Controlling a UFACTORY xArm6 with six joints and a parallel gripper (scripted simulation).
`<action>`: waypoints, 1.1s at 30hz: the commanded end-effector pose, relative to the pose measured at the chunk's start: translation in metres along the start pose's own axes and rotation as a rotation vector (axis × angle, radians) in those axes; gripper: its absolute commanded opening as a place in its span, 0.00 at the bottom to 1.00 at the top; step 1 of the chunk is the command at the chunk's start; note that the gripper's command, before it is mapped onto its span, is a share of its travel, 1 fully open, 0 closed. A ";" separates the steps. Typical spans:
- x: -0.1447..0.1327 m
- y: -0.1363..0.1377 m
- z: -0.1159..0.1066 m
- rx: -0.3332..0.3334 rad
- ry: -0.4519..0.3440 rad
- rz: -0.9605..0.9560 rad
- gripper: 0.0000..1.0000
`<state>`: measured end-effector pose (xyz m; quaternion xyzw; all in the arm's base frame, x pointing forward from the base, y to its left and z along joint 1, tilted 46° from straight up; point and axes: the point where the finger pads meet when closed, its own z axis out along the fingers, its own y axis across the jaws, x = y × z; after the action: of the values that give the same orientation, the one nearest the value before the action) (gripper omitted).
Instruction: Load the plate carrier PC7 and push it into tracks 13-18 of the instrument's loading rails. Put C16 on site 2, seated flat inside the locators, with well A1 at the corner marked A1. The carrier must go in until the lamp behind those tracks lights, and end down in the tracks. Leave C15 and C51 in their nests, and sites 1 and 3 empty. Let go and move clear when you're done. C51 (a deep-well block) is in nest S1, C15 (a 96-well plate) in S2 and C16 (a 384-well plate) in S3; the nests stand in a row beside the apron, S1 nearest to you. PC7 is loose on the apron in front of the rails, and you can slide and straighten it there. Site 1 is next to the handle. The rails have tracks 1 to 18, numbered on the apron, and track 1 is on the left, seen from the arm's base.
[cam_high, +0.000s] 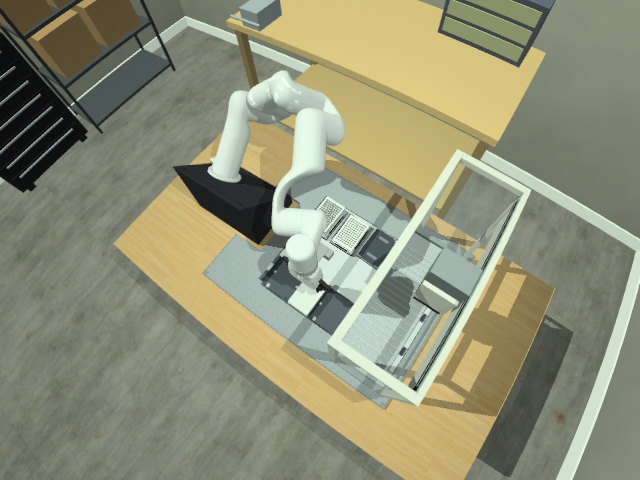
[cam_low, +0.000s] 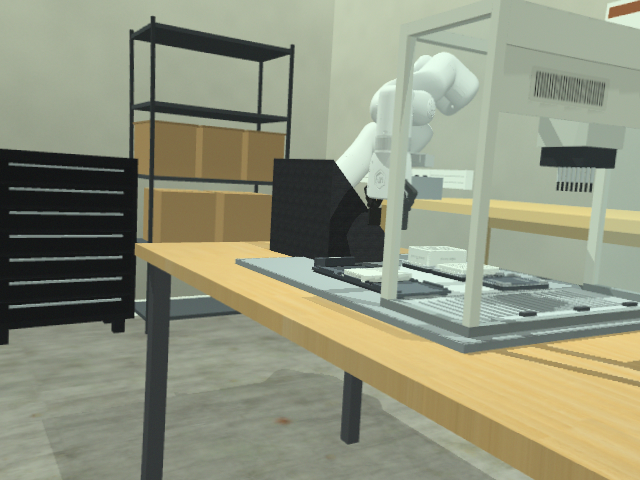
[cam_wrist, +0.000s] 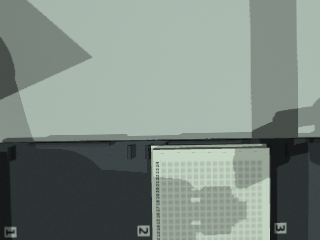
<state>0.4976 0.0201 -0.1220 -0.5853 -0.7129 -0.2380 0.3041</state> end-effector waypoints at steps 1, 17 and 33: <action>-0.017 0.003 -0.002 -0.001 0.000 -0.002 1.00; -0.087 0.003 -0.002 -0.001 0.000 -0.002 1.00; -0.123 0.003 -0.002 -0.001 -0.001 -0.002 1.00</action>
<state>0.5144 -0.0632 -0.2089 -0.5848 -0.7133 -0.2379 0.3043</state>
